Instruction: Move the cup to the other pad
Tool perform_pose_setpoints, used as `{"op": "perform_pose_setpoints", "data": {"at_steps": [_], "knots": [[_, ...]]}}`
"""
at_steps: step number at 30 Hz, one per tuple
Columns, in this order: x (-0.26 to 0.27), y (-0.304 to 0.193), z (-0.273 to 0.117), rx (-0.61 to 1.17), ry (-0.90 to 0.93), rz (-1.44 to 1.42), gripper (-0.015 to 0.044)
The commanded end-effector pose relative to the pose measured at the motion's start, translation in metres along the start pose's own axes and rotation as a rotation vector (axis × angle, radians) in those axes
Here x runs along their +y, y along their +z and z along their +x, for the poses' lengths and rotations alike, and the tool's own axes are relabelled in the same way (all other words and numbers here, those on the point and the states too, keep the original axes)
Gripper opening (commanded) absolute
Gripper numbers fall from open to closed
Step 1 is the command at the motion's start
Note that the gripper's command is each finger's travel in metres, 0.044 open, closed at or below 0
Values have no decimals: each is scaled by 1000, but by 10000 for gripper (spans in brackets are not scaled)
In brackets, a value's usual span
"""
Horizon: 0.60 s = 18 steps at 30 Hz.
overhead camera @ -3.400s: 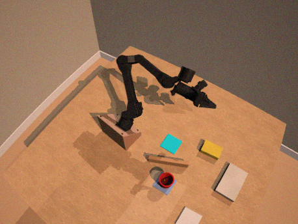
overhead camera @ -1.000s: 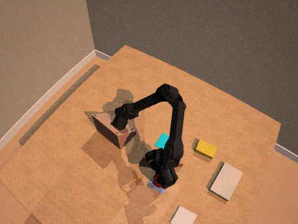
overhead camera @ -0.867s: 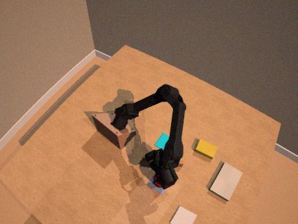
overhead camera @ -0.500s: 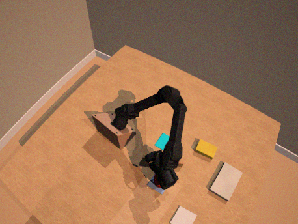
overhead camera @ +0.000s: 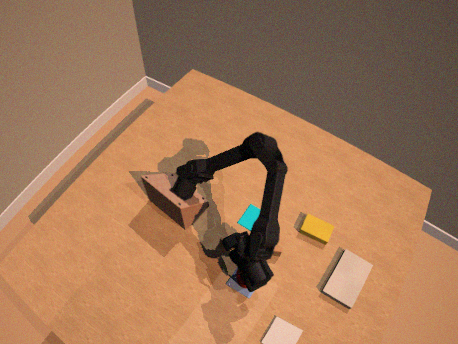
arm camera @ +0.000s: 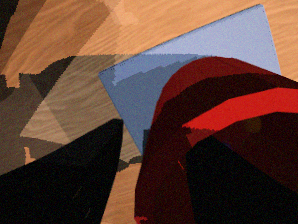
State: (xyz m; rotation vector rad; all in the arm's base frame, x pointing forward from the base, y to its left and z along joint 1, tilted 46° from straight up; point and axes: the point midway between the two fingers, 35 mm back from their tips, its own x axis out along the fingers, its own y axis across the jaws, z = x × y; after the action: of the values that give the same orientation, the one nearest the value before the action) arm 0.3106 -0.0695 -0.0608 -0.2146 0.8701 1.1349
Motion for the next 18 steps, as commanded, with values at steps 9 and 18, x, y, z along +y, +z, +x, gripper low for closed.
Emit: {"op": "perform_pose_setpoints", "data": {"at_steps": [9, 18], "knots": [[0, 0, 0, 0, 0, 0, 0], [-2, 0, -14, 1, 0, 1, 0]]}}
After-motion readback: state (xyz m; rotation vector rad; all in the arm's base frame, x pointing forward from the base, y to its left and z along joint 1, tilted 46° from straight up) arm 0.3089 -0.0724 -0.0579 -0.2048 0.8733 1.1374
